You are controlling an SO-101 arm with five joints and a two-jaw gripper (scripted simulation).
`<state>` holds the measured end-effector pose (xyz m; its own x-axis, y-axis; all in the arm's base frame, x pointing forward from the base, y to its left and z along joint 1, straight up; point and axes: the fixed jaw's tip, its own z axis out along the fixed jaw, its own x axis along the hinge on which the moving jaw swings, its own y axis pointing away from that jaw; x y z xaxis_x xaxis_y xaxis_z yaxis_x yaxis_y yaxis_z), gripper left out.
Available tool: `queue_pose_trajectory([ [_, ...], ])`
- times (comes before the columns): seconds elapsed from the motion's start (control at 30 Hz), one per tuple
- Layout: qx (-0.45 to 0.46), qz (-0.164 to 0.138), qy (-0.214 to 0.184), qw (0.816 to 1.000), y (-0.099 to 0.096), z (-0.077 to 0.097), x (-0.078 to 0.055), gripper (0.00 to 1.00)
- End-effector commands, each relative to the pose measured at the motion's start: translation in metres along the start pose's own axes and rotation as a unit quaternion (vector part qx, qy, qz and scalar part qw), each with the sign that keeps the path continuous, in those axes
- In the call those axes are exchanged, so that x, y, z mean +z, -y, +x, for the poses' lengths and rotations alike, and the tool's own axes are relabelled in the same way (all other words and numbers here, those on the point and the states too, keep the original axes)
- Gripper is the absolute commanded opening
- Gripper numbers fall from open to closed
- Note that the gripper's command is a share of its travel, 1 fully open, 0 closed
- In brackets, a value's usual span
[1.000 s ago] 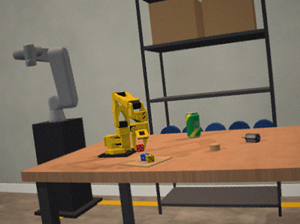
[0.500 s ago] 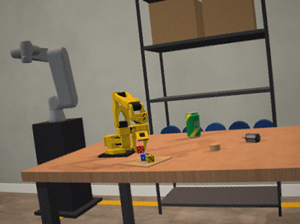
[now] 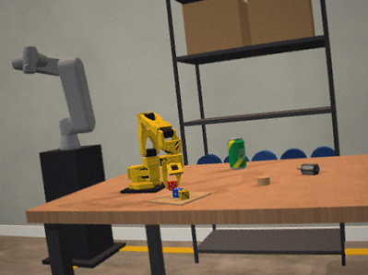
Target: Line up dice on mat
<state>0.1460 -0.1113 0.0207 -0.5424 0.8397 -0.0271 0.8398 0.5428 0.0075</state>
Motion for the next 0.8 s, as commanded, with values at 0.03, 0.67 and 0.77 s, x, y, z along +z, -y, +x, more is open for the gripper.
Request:
queue_pose_trajectory([
  [0.03,0.005,0.002,-0.009,1.000,0.0020,0.0024,0.0044,0.00],
  [0.67,0.005,0.002,-0.009,1.000,0.0021,0.0026,0.0107,0.00],
  [0.77,0.005,0.002,-0.009,1.000,0.0021,0.0026,0.0122,0.00],
])
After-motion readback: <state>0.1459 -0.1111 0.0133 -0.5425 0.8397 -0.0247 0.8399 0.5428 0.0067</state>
